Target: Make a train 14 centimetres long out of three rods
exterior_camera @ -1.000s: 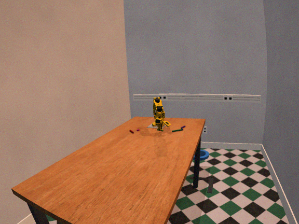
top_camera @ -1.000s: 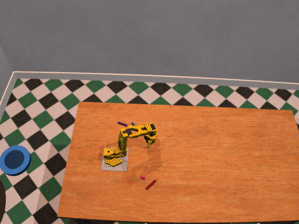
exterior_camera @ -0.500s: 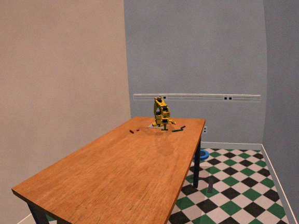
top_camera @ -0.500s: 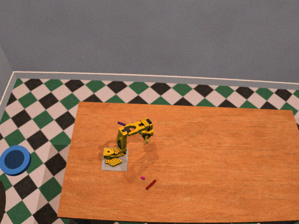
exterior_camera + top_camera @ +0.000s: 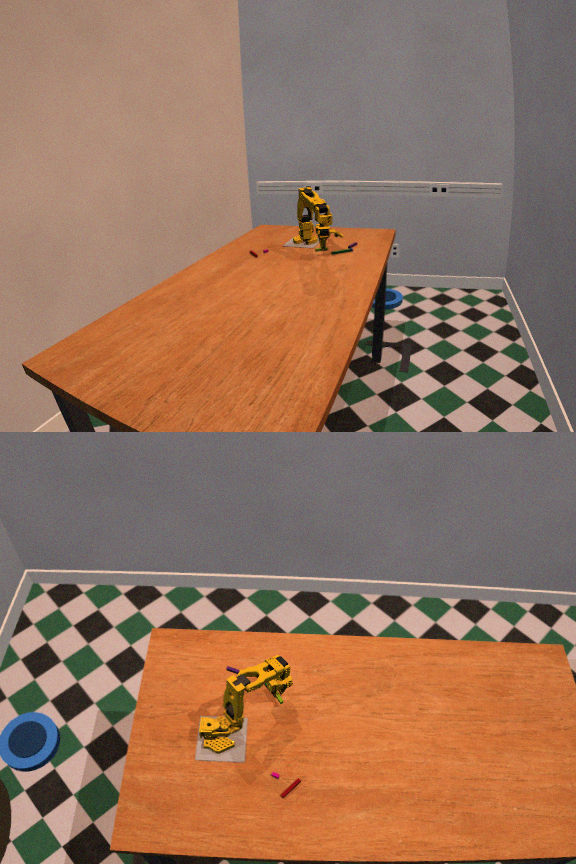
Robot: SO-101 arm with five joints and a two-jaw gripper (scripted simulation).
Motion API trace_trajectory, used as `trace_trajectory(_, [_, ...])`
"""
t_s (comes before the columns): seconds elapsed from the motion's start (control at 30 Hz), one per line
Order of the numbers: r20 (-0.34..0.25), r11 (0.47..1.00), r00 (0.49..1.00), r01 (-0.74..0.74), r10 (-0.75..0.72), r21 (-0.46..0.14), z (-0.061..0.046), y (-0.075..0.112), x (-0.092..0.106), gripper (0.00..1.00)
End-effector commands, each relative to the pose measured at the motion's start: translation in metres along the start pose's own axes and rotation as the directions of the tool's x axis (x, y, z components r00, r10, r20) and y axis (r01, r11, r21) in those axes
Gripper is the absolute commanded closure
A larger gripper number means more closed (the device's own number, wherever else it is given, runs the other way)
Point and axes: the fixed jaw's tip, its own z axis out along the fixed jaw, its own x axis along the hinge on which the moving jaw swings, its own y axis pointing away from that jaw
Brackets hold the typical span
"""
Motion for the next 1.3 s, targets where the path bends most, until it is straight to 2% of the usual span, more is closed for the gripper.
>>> trace_trajectory(0.0, [0.003, 0.999, 0.999, 0.046, -0.046, 0.016, -0.0014, 0.0009, -0.0038, 1.00])
trace_trajectory(0.43, [0.002, 0.997, 0.998, 0.069, -0.069, 0.016, -0.0013, 0.0013, -0.0052, 1.00])
trace_trajectory(0.47, [0.006, 0.991, 0.992, 0.123, -0.124, 0.059, -0.0088, -0.0006, -0.0096, 1.00])
trace_trajectory(1.27, [0.006, 0.991, 0.992, 0.123, -0.124, 0.059, -0.0064, -0.0009, -0.0097, 1.00])
